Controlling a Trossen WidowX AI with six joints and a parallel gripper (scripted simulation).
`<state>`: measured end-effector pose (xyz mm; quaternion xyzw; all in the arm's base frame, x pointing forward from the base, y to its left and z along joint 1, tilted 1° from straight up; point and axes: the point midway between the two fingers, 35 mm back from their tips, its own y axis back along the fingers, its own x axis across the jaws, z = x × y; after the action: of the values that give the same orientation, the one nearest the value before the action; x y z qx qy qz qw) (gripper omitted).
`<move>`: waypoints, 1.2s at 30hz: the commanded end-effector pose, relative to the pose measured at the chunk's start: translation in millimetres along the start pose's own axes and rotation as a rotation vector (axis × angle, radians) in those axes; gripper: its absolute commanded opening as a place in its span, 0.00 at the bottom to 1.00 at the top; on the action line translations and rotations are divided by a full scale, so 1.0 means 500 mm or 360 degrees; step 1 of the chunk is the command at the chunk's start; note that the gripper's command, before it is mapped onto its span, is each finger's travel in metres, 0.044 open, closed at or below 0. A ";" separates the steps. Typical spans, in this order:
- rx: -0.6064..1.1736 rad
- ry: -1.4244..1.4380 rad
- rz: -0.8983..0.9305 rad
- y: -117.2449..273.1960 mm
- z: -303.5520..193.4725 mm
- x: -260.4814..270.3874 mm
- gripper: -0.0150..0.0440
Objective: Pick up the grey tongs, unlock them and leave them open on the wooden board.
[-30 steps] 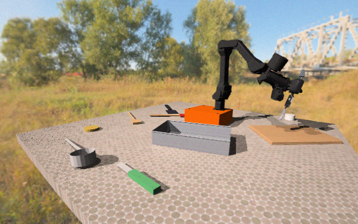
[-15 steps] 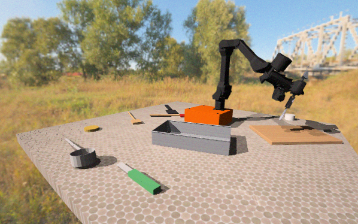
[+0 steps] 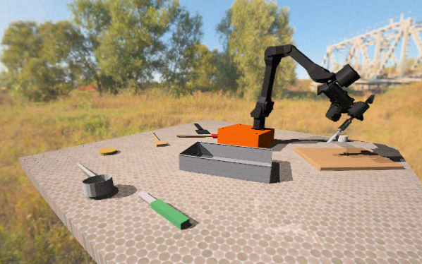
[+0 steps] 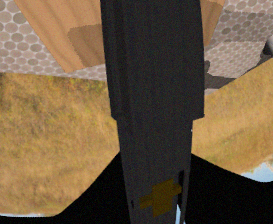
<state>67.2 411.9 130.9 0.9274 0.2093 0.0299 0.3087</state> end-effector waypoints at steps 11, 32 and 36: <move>-0.0437 -0.0030 0.0034 -0.052 0.026 0.005 0.00; -0.1119 0.0073 0.0049 -0.077 0.070 -0.016 0.00; -0.1253 0.0112 0.0048 -0.075 0.076 -0.022 0.00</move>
<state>51.4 415.6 81.7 0.7645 0.1788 0.1250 0.6066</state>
